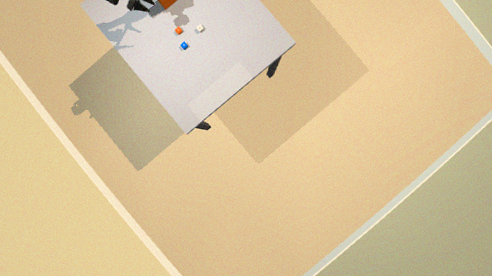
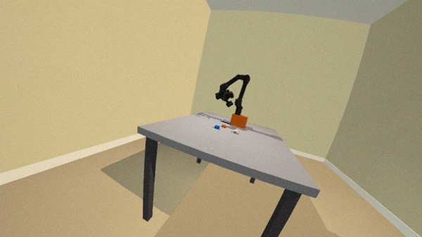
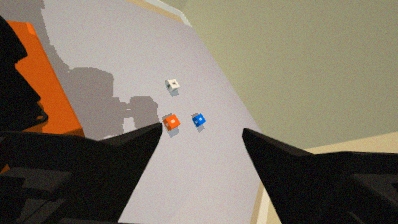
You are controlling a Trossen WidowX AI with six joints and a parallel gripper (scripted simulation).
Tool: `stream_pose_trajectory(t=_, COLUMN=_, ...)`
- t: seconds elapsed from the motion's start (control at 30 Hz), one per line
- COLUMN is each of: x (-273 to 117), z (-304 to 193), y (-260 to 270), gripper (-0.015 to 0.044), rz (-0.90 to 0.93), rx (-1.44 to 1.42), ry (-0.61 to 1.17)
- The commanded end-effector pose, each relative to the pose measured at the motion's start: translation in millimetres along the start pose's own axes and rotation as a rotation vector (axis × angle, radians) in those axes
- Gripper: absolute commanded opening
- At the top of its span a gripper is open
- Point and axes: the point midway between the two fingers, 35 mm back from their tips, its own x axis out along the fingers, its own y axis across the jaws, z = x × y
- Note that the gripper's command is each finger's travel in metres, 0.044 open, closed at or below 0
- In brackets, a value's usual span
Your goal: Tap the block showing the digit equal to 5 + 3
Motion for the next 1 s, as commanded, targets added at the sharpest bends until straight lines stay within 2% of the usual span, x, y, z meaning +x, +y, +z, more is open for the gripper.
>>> stream_pose_trajectory(t=0.0, x=0.9, z=0.1, y=0.3, gripper=0.0400, rz=0.010, rx=0.009, ry=-0.001)
stream_pose_trajectory(t=0.23, x=30.7, z=-0.4, y=10.4, gripper=0.0400, rz=0.358, rx=0.335, ry=0.077)
stream_pose_trajectory(t=0.47, x=61.2, z=-2.9, y=11.6, gripper=0.0400, rz=0.583, rx=0.621, ry=0.392)
stream_pose_trajectory(t=0.67, x=91.3, z=0.3, y=2.9, gripper=0.0400, rz=0.565, rx=0.768, ry=0.725)
stream_pose_trajectory(t=0.97, x=123.8, z=14.0, y=-9.3, gripper=0.0400, rz=0.367, rx=0.889, ry=0.974)
